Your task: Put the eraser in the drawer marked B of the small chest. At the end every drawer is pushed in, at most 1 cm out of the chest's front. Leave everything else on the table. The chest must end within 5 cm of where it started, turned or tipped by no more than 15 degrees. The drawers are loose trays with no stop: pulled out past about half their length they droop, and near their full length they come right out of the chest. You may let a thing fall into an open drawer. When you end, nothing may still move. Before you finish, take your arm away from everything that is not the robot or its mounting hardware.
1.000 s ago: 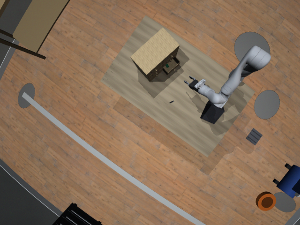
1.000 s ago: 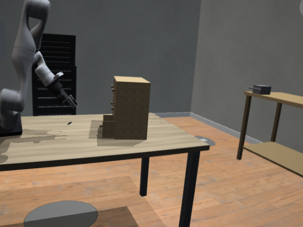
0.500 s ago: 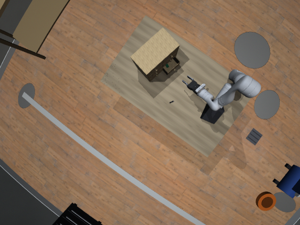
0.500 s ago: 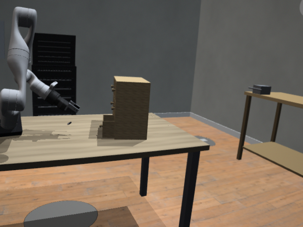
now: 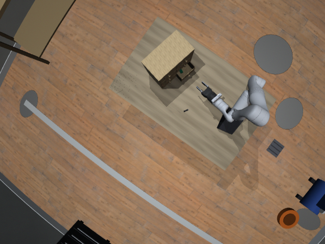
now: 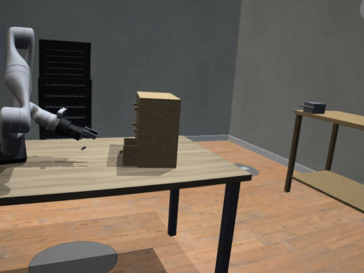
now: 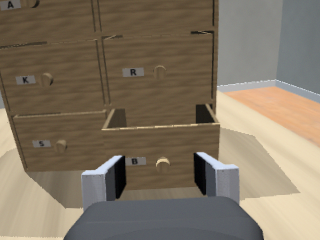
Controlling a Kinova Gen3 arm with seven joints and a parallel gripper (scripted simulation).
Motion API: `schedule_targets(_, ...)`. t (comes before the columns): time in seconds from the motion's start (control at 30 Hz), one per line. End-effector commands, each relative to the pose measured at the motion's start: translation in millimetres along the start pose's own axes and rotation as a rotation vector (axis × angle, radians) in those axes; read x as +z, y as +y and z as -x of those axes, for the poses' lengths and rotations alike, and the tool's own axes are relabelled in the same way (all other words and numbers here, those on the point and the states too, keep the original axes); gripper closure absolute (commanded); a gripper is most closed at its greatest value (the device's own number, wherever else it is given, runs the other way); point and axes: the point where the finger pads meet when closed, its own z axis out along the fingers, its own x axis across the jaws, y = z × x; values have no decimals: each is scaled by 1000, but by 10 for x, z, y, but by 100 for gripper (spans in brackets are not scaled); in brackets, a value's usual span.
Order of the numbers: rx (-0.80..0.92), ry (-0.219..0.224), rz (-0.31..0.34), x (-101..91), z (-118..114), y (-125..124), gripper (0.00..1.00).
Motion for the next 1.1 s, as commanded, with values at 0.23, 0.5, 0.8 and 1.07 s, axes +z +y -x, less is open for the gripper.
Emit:
schedule_targets(0.23,-11,0,-63,45,-1,9,0)
schedule_targets(0.5,-6,-1,-63,43,2,-1,100)
schedule_targets(0.8,-6,-1,-63,43,2,-1,100)
schedule_targets(1.07,-6,-1,-63,43,2,-1,100)
